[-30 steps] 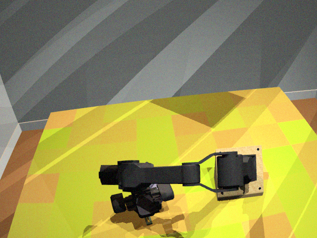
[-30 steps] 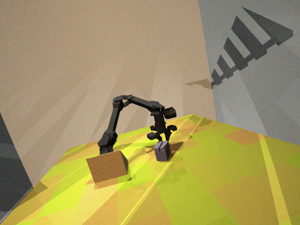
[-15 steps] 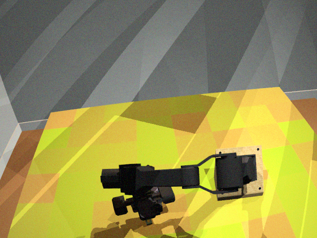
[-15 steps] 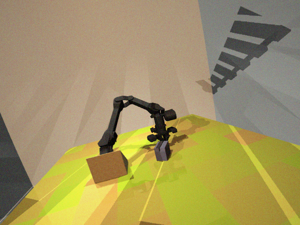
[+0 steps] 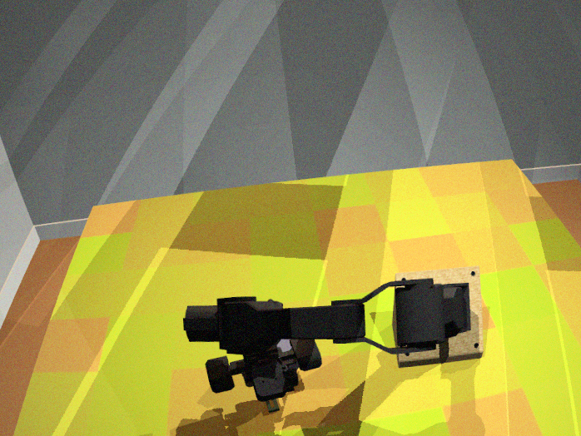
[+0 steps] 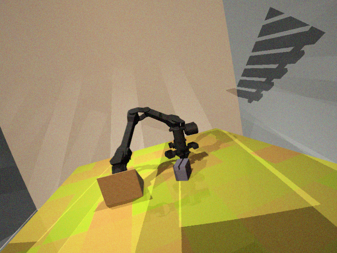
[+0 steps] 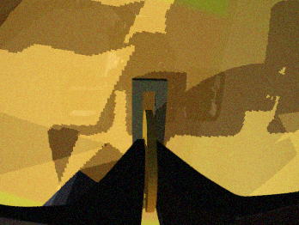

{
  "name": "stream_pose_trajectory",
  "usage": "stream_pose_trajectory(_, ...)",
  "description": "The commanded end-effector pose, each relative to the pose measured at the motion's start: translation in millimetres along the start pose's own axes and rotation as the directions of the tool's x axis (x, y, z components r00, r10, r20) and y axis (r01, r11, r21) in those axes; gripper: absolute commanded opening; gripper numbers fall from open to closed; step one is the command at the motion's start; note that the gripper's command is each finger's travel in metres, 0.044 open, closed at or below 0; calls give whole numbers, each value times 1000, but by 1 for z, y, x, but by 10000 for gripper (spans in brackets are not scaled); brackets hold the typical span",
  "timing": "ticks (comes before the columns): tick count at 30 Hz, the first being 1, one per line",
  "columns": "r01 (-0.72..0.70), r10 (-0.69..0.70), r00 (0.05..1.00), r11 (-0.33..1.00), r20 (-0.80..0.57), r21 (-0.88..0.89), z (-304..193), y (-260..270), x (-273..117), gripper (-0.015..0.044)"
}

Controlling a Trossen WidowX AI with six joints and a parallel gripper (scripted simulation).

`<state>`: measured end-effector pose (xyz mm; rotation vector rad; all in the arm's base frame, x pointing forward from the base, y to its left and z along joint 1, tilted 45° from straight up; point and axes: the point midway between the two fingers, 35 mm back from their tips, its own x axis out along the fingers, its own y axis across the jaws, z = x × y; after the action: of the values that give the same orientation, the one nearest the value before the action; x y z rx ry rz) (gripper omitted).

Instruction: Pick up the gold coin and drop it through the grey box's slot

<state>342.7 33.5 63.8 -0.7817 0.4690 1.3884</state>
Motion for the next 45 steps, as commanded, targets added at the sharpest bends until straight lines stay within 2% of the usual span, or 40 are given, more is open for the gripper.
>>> stream_pose_trajectory(1, 11, -11, 1000, 1000, -4, 2, -2, -3, -12, 0)
stream_pose_trajectory(34, 10, -10, 1000, 1000, -4, 8, -1, -1, -88, 0)
stream_pose_trajectory(45, 11, -10, 1000, 938, -4, 346, -1, -2, -88, 0)
